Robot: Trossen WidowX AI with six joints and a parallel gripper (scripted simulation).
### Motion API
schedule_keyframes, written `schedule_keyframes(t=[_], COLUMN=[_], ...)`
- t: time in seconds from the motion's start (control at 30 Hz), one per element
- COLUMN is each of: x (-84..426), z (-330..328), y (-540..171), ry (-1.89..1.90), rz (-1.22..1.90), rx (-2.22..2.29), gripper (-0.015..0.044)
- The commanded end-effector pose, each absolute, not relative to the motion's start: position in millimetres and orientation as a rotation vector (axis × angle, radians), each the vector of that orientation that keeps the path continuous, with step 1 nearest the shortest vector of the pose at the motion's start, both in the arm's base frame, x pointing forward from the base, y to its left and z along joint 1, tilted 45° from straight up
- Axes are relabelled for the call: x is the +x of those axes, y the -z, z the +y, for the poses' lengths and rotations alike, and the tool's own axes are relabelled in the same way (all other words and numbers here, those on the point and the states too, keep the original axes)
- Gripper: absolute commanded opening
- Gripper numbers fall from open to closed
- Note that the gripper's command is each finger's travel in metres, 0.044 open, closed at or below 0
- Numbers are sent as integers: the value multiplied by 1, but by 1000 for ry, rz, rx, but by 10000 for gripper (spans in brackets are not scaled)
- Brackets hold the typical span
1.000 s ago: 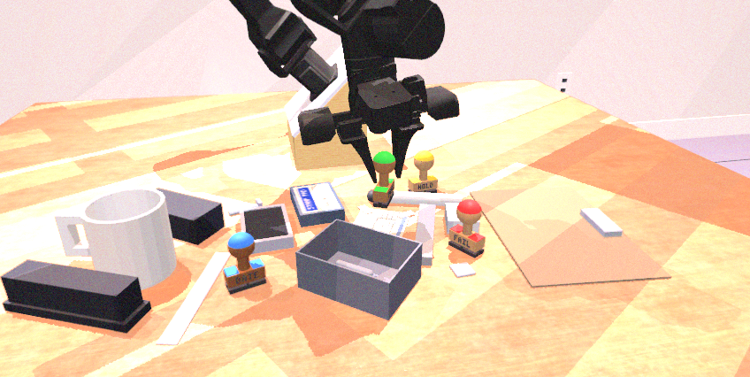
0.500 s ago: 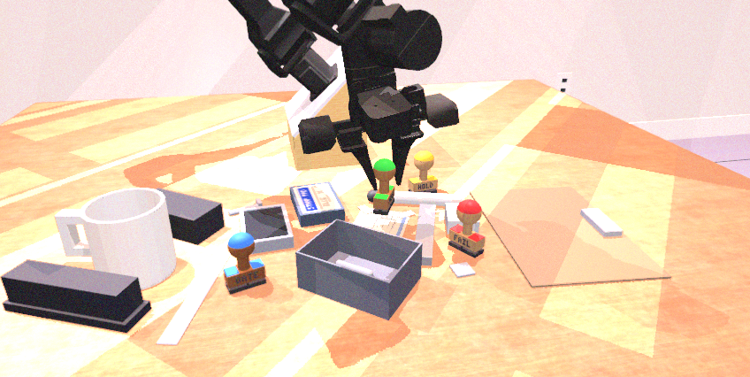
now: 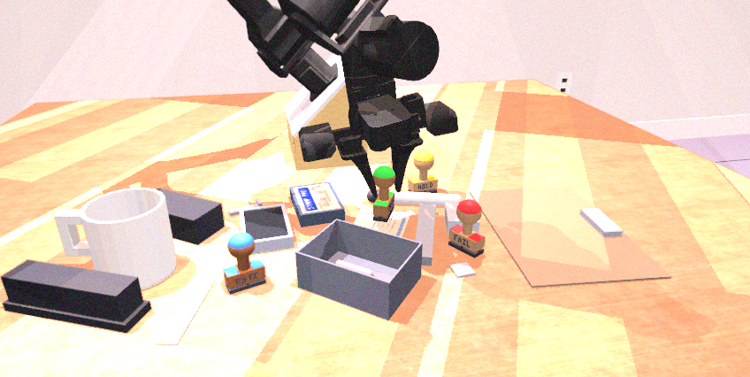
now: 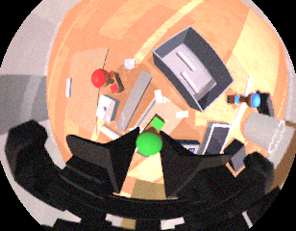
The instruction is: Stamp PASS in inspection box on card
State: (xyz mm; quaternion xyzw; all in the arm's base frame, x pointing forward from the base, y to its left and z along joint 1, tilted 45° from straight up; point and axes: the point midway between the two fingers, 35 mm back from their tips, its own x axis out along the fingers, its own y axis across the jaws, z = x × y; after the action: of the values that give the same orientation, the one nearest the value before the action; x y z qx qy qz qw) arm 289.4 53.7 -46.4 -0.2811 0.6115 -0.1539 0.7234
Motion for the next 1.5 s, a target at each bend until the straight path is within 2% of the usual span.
schedule_keyframes(t=[0.0, 1.47], x=[289, 290], z=[51, 37], y=[48, 61], ry=[338, 338], rz=[1349, 1346], rx=[-631, -632], gripper=[0, 0])
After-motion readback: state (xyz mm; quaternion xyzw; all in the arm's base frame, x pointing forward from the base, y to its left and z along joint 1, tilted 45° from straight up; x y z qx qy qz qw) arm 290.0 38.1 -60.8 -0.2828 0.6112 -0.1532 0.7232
